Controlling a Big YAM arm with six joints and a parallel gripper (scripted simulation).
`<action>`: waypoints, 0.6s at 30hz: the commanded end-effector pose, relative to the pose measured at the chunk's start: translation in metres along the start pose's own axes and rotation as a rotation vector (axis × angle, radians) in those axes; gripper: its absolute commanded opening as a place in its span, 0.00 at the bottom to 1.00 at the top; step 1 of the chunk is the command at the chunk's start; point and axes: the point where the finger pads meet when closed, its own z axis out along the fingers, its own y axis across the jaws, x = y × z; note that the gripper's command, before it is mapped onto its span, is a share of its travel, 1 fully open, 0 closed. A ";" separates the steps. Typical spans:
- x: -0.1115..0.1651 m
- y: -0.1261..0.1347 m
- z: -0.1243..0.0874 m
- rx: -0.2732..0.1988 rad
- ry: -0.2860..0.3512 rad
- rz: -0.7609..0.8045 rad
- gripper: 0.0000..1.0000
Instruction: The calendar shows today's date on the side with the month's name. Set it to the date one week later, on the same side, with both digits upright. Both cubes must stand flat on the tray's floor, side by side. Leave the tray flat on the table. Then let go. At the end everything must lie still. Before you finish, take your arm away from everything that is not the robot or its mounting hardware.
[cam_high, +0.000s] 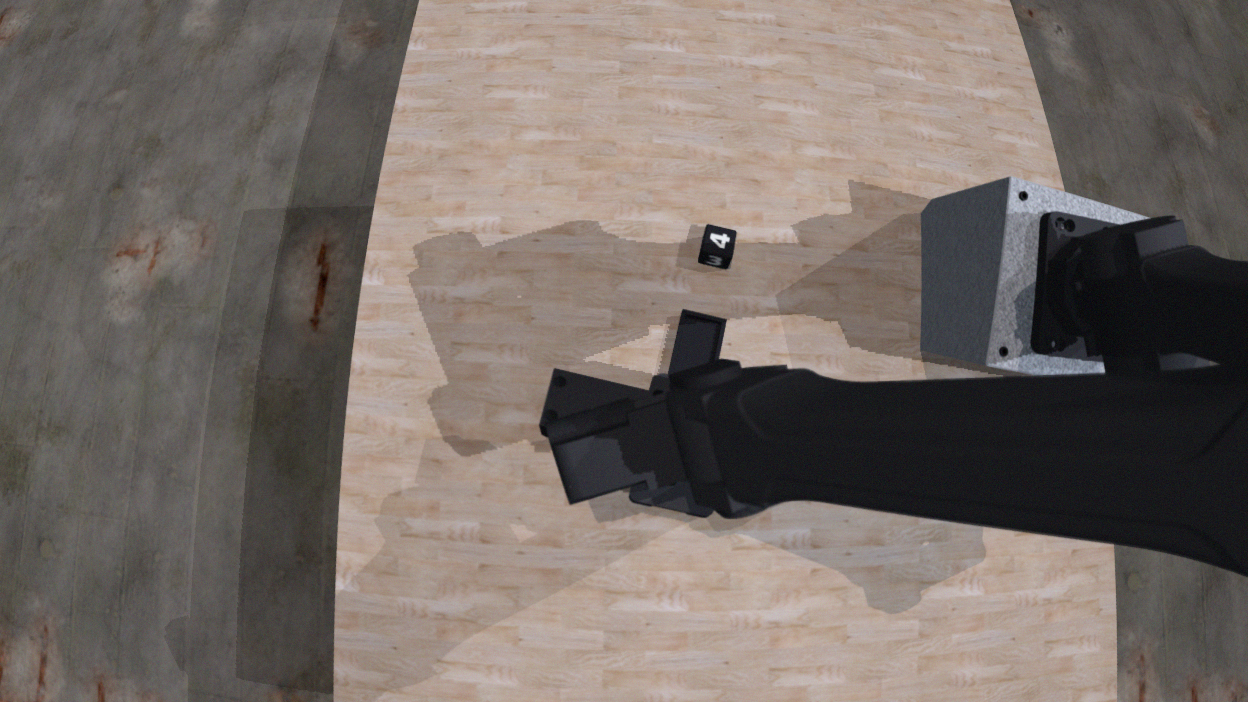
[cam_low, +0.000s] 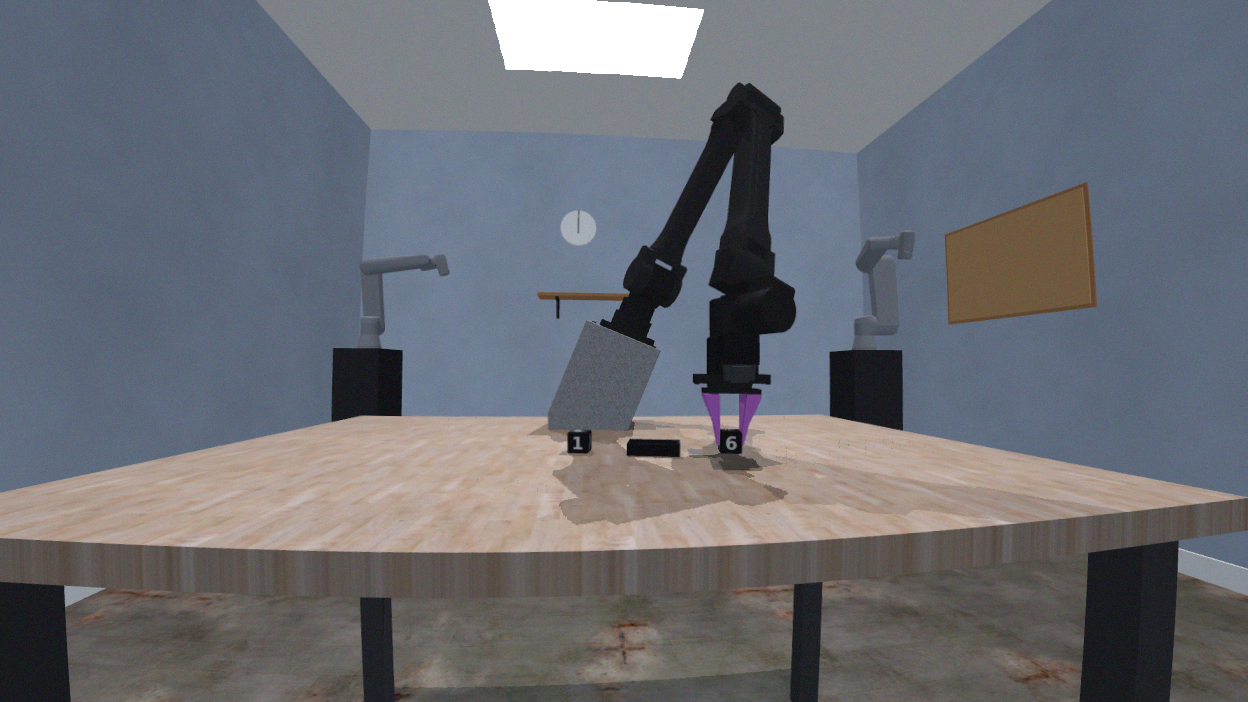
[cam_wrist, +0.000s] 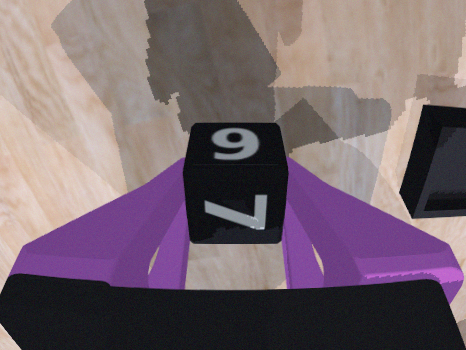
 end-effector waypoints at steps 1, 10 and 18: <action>-0.016 0.006 -0.004 -0.011 -0.027 0.014 0.26; -0.016 0.004 -0.003 -0.008 -0.024 0.019 0.26; -0.015 0.003 -0.002 -0.006 -0.020 0.021 0.26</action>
